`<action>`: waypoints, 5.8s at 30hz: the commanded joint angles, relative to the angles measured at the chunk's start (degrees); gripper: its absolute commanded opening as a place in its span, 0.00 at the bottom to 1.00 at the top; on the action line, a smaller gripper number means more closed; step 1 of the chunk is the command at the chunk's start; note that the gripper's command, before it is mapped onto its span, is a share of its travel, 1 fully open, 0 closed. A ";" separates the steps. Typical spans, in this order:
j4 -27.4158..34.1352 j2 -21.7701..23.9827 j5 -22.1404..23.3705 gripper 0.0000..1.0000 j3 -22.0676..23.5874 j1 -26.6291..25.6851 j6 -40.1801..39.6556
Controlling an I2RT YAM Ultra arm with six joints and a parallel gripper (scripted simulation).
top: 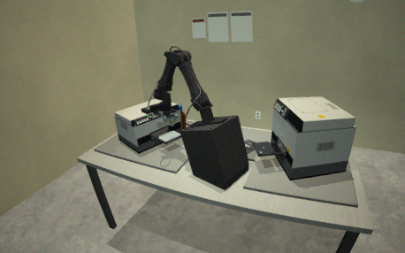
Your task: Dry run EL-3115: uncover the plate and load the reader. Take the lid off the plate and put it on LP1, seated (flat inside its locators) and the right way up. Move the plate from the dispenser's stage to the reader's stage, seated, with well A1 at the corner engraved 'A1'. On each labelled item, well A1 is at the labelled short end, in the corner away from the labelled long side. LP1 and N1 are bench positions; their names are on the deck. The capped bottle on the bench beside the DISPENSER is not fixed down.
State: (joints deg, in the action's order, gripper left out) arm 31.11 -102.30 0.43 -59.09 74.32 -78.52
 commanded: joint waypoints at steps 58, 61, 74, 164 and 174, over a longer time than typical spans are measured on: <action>-9.26 -7.99 0.13 1.00 1.79 0.86 -8.98; -10.04 -8.76 0.12 1.00 1.80 0.88 -8.97; -12.90 -11.56 0.11 1.00 0.33 0.93 -8.94; -17.82 -16.88 -0.11 0.94 -0.09 1.12 -8.84; -17.81 -16.89 -0.11 0.89 -0.11 1.12 -8.84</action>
State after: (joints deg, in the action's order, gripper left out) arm 12.69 -119.55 0.21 -58.72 75.46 -87.37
